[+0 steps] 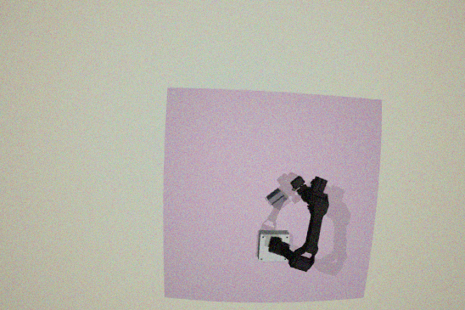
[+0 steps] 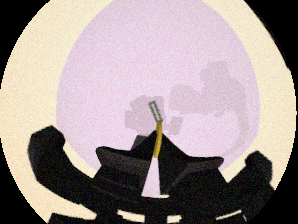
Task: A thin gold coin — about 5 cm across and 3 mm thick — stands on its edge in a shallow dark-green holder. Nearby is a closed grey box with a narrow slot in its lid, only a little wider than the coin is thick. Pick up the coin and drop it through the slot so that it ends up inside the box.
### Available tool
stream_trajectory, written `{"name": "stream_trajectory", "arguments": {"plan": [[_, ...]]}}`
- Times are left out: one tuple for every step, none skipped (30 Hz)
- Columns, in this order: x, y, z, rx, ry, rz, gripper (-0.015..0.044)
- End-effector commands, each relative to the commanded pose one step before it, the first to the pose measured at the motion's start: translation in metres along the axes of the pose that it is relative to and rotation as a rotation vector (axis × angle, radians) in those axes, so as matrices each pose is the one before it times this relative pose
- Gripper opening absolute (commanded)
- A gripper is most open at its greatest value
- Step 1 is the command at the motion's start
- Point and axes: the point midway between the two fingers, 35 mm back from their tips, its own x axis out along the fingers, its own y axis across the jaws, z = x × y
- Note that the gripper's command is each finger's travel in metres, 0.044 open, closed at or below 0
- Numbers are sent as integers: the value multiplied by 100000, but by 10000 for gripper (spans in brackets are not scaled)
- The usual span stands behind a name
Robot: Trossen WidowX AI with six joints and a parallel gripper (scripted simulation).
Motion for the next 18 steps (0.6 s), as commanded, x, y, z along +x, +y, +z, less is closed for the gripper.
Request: {"name": "stream_trajectory", "arguments": {"plan": [[-220,451,-971,496,-702,-37,0],[-15,101,-246,-3,21,9,0],[-14,98,-247,-3,21,9,0],[-13,96,-247,-3,21,9,0],[-12,93,-247,-3,21,9,0],[-11,90,-247,-3,21,9,0],[-11,88,-247,-3,21,8,0],[-10,85,-248,-3,21,8,0],[-9,83,-248,-3,21,8,0],[-8,80,-248,-3,21,8,0],[-7,78,-248,-3,21,8,0],[-6,77,-254,-3,22,8,0],[-6,74,-254,-3,22,7,0],[-5,72,-254,-3,22,7,0],[-4,69,-254,-3,22,7,0],[-3,66,-254,-3,22,7,0],[-2,64,-254,-3,22,7,0],[-1,61,-254,-3,22,6,0]]}}
